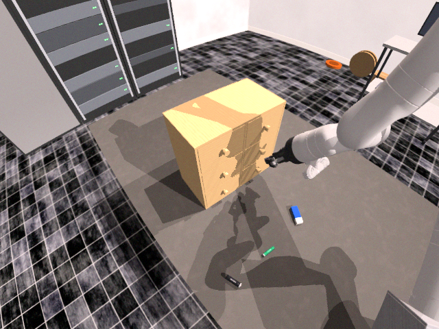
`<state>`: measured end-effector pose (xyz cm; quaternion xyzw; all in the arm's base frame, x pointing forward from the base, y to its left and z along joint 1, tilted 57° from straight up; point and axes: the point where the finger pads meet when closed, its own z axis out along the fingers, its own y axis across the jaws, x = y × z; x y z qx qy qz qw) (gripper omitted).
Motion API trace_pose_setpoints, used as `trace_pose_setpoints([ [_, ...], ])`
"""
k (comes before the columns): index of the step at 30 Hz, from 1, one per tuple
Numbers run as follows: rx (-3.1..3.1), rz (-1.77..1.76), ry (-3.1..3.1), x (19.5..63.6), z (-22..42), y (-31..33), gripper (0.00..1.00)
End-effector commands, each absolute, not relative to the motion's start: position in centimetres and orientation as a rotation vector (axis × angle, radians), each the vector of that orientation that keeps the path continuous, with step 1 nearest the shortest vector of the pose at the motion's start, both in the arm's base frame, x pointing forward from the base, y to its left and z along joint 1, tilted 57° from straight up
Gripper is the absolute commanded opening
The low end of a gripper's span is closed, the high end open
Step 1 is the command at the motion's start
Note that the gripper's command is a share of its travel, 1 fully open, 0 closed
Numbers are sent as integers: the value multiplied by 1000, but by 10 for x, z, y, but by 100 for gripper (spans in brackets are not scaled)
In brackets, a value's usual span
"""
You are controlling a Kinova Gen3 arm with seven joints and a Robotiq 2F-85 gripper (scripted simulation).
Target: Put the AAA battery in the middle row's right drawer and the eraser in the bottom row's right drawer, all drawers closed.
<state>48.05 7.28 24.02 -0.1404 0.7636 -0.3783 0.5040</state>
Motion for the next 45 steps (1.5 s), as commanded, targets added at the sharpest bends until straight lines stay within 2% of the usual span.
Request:
trace_pose_setpoints([
  [1,-346,-914,1845,482,239,75,33],
  [45,-347,-912,1844,484,239,77,33],
])
